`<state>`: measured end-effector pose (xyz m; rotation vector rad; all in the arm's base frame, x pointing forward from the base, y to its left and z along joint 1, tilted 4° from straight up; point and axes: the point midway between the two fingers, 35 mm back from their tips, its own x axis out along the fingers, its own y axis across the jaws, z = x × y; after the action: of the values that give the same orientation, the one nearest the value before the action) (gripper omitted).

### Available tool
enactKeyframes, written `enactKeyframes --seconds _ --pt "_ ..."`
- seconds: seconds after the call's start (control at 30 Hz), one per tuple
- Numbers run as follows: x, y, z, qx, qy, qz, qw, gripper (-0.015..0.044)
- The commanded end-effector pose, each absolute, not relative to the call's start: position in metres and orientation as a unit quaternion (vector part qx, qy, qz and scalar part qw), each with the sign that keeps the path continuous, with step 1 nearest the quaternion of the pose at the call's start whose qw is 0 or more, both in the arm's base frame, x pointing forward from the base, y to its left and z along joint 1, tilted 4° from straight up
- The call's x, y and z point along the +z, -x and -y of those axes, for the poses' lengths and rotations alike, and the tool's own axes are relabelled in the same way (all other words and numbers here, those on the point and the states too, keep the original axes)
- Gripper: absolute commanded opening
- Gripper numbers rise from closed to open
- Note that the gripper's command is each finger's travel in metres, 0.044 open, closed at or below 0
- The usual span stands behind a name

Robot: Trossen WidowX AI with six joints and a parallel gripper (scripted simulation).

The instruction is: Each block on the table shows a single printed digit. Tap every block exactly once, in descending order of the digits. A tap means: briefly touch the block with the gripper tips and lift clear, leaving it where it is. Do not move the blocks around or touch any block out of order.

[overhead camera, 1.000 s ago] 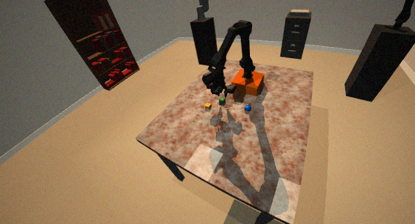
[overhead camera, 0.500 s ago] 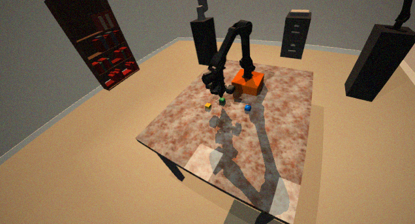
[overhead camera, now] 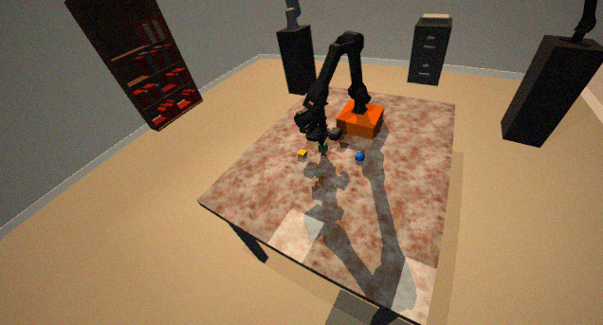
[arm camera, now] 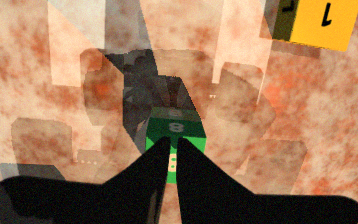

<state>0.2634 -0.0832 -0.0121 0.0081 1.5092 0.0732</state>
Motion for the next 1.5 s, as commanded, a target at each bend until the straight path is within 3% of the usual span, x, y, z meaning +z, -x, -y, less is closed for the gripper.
enactKeyframes --seconds 0.0,0.4,0.6,0.8,1.13,1.47 --pt "-0.018 -0.263 0.082 0.033 -0.006 -0.686 0.727 0.0020" --pt "0.015 -0.261 0.084 0.033 -0.006 -0.685 0.727 0.0020" --pt "0.091 -0.257 0.089 0.033 -0.005 -0.685 0.727 0.0020" --pt "0.093 -0.257 0.087 0.034 -0.003 -0.685 0.728 0.0020" --pt "0.100 -0.266 -0.008 0.044 0.008 -0.682 0.730 0.0020" --pt "0.105 -0.245 -0.096 0.040 -0.013 -0.685 0.727 0.0020"
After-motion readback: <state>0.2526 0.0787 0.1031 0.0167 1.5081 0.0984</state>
